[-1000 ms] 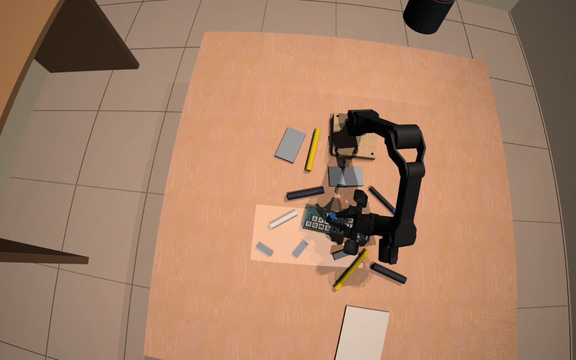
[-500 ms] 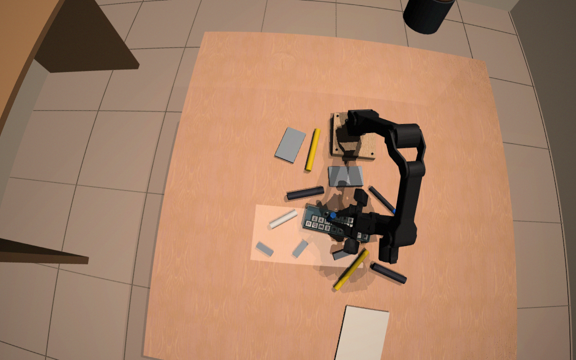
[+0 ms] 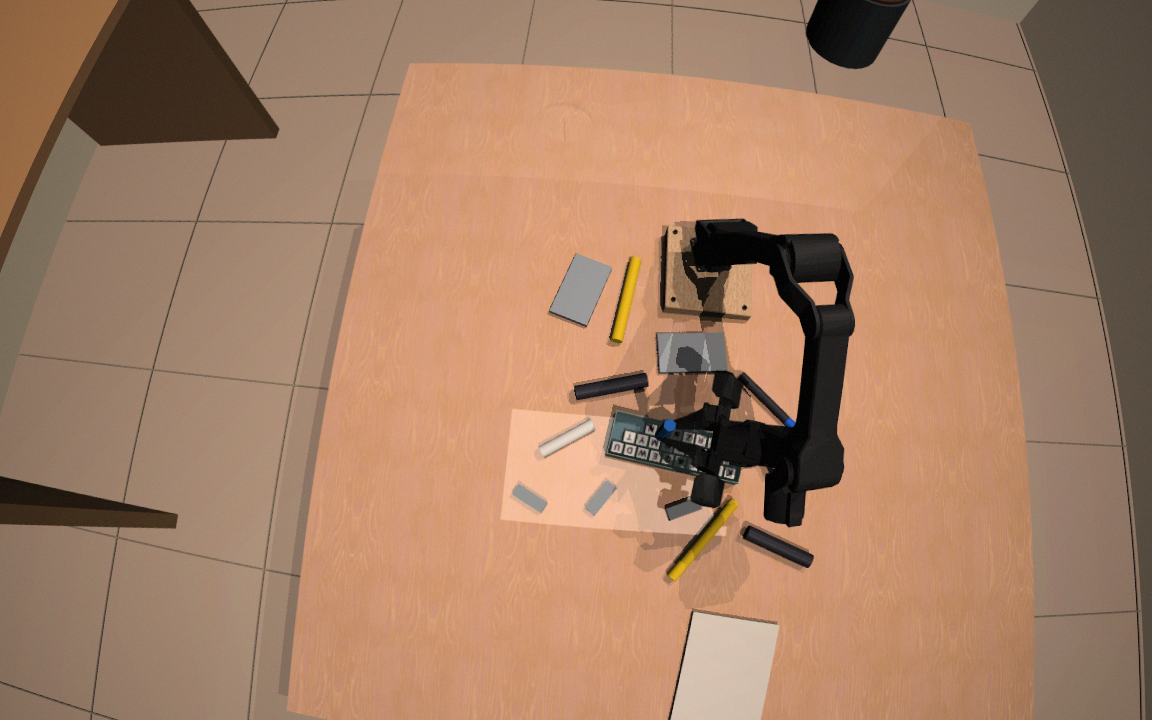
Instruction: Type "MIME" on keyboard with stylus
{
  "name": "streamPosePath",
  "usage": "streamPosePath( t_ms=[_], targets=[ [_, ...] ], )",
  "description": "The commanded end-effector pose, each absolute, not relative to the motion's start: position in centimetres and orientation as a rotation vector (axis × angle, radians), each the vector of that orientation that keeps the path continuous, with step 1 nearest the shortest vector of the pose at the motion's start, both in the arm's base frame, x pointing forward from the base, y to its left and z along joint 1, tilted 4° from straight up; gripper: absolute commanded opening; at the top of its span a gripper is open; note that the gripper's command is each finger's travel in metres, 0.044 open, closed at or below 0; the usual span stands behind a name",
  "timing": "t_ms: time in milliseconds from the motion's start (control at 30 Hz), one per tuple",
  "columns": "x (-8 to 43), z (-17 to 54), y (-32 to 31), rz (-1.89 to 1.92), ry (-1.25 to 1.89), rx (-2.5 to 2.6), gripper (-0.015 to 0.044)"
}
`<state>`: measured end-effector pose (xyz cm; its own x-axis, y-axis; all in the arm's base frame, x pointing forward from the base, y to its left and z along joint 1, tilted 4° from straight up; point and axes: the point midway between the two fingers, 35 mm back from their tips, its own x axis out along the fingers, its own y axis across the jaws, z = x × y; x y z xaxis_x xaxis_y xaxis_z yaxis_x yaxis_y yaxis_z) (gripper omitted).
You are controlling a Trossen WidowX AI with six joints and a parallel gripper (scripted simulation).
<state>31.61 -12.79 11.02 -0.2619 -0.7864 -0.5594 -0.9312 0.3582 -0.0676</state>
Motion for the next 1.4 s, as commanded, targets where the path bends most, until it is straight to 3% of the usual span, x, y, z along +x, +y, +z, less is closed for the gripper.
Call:
streamPosePath(
  t_ms=[0,833,933,1367],
  targets=[
    [31.7,11.0,-12.8,0.377,2.118,-1.487,0.0005],
    [34.0,9.7,-13.0,0.382,2.120,-1.484,0.0000],
    [34.1,9.4,-13.0,0.382,2.120,-1.484,0.0079],
    [34.1,9.0,-13.0,0.382,2.120,-1.484,0.0081]
  ],
)
